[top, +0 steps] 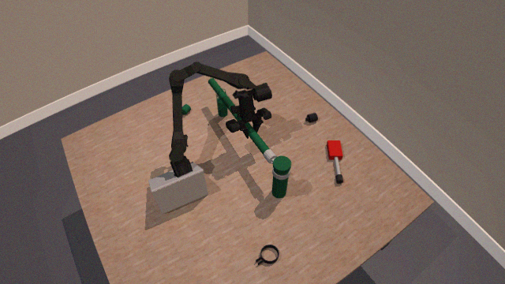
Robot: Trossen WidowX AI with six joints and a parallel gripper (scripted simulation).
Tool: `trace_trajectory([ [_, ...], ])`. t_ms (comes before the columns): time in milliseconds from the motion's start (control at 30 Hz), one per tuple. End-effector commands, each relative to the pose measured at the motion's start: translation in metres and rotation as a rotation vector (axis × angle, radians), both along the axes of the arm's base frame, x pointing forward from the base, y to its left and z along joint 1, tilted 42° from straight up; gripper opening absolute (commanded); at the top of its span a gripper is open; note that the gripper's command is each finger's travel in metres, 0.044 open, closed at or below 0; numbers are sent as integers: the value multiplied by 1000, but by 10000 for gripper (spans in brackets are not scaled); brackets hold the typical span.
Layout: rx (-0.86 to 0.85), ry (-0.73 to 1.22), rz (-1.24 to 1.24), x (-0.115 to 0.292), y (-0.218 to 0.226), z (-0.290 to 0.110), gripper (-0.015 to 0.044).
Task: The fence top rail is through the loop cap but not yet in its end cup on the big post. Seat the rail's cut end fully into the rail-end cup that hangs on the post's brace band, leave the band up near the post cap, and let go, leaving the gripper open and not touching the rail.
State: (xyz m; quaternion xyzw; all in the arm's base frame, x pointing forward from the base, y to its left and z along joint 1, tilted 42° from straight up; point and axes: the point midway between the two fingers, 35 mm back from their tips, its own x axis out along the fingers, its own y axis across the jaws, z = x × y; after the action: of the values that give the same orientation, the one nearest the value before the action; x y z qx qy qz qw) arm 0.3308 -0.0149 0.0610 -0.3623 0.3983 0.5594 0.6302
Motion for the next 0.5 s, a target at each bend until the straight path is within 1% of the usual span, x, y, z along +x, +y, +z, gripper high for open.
trace_trajectory([
  [0, -8, -3, -1, 0, -6, -2, 0],
  [467, -8, -3, -1, -1, -14, -6, 0],
])
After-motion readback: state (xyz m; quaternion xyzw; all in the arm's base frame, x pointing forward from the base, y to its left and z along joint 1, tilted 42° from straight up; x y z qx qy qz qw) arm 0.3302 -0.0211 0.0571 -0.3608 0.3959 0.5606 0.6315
